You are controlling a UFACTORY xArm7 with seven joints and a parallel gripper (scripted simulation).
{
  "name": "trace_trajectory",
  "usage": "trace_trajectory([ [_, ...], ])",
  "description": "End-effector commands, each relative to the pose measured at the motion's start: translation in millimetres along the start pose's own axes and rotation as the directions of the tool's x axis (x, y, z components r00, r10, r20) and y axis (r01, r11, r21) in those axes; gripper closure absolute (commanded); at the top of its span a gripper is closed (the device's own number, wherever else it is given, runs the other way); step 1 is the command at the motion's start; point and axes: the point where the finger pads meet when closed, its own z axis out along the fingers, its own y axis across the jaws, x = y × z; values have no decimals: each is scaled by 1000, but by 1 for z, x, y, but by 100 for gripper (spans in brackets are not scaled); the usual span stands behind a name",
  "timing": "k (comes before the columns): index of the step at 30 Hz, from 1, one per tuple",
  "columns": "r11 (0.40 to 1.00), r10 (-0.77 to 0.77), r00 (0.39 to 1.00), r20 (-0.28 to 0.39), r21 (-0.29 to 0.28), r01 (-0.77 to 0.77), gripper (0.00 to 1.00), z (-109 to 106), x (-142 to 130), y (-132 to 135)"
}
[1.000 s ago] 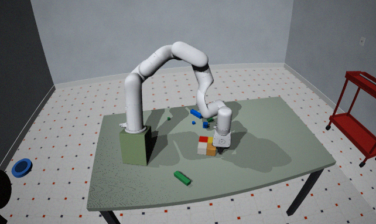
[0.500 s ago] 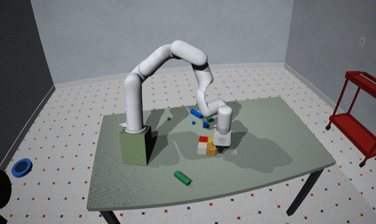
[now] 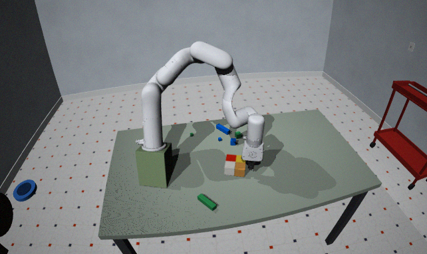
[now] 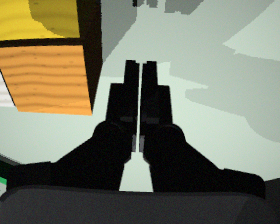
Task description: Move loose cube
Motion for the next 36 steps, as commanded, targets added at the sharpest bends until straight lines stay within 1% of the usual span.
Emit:
trace_trajectory([
  [1,1000,0,1000,1,-4,0,100,-12,0,2],
  [2,1000,0,1000,1,-4,0,100,-12,0,2],
  [11,1000,0,1000,1,-4,0,100,-39,0,1],
  [17,1000,0,1000,1,-4,0,100,-53,0,1],
  [27,1000,0,1000,1,-4,0,100,-63,0,1],
  [36,1000,0,1000,1,-4,0,100,-64,0,1],
])
